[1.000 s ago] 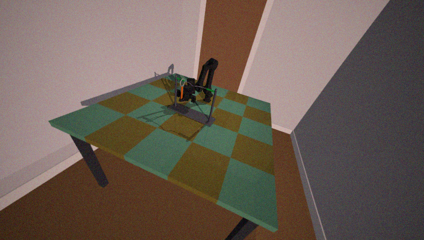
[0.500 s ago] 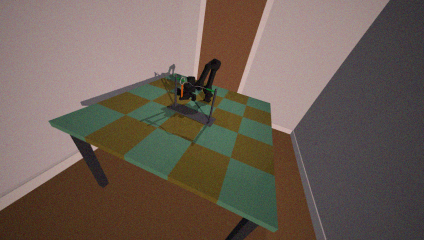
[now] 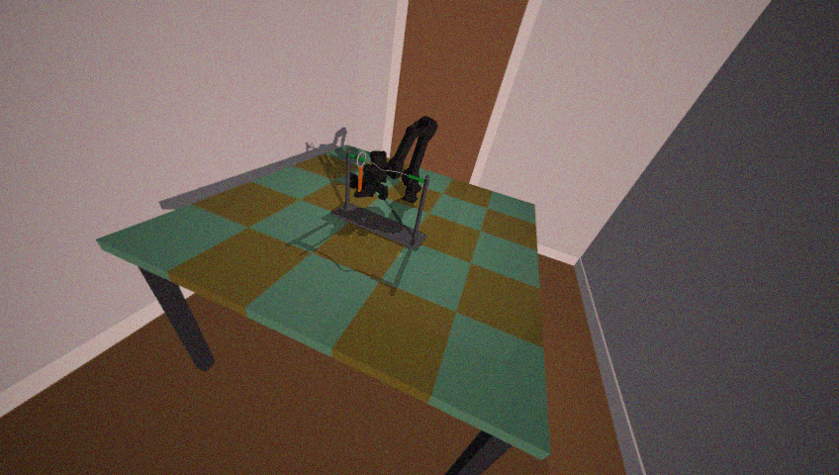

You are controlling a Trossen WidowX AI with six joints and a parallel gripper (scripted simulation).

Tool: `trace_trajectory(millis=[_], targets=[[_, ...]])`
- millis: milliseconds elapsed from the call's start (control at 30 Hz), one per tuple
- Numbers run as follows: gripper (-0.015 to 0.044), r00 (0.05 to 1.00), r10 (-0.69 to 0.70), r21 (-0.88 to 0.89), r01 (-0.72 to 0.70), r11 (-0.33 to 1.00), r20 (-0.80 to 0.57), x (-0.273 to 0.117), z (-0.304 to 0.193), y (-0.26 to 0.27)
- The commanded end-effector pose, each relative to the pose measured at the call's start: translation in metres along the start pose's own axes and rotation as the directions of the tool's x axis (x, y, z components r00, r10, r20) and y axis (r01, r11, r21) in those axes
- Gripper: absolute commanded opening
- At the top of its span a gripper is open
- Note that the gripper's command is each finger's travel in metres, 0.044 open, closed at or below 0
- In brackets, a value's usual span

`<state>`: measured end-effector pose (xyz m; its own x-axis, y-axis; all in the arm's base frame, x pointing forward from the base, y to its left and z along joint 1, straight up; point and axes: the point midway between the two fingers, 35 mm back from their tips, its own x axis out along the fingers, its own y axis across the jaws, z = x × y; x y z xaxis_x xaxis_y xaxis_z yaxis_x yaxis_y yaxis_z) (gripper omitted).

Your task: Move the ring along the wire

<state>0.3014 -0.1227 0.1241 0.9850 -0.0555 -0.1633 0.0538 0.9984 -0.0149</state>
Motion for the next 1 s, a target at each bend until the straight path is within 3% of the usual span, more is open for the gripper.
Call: trace_trajectory(millis=[0, 967], targets=[[-0.0150, 1.000, -0.002, -0.010, 0.002, 1.000, 0.005, 0.001, 0.002, -0.001], [-0.0150, 1.000, -0.003, -0.008, 0.003, 1.000, 0.000, 0.001, 0.003, 0.020]])
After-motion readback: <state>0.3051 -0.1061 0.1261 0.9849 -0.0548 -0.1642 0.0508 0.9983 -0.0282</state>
